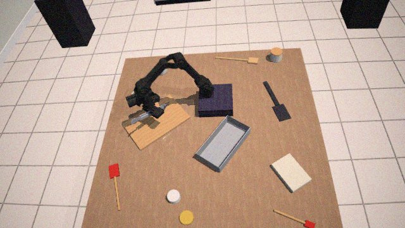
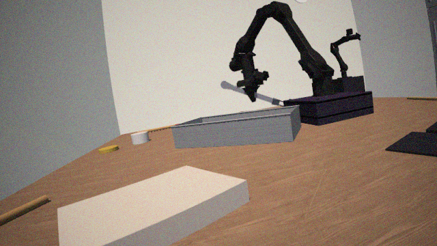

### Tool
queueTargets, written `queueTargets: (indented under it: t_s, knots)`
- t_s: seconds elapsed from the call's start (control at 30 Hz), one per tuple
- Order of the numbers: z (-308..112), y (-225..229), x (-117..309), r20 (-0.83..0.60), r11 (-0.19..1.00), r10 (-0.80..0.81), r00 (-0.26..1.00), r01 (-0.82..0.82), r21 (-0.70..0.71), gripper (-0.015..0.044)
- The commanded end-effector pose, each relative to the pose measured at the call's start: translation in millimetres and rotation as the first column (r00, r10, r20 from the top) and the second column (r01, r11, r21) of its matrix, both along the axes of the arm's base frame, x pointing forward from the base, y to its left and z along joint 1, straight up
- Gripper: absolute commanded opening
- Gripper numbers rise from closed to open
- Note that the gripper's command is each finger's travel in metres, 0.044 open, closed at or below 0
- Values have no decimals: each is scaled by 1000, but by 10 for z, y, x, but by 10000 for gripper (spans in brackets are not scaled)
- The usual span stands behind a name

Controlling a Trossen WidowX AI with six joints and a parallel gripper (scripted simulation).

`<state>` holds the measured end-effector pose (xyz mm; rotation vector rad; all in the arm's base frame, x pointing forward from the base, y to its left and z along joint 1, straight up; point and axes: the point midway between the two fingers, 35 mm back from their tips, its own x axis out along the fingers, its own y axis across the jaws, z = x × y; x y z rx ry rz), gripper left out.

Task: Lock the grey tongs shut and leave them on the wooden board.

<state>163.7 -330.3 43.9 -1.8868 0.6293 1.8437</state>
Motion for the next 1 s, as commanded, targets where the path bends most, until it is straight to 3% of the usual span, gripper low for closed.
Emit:
queueTargets:
  t_s: [0.0, 0.47, 0.97]
  knots:
    - [-51, -2, -6, -2, 1000, 5, 1000, -5, -4, -150]
    - [-218, 20, -16, -2, 1000, 5, 1000, -5, -3, -150]
    - [-213, 29, -15, -1, 1000, 1, 1000, -1, 2, 244]
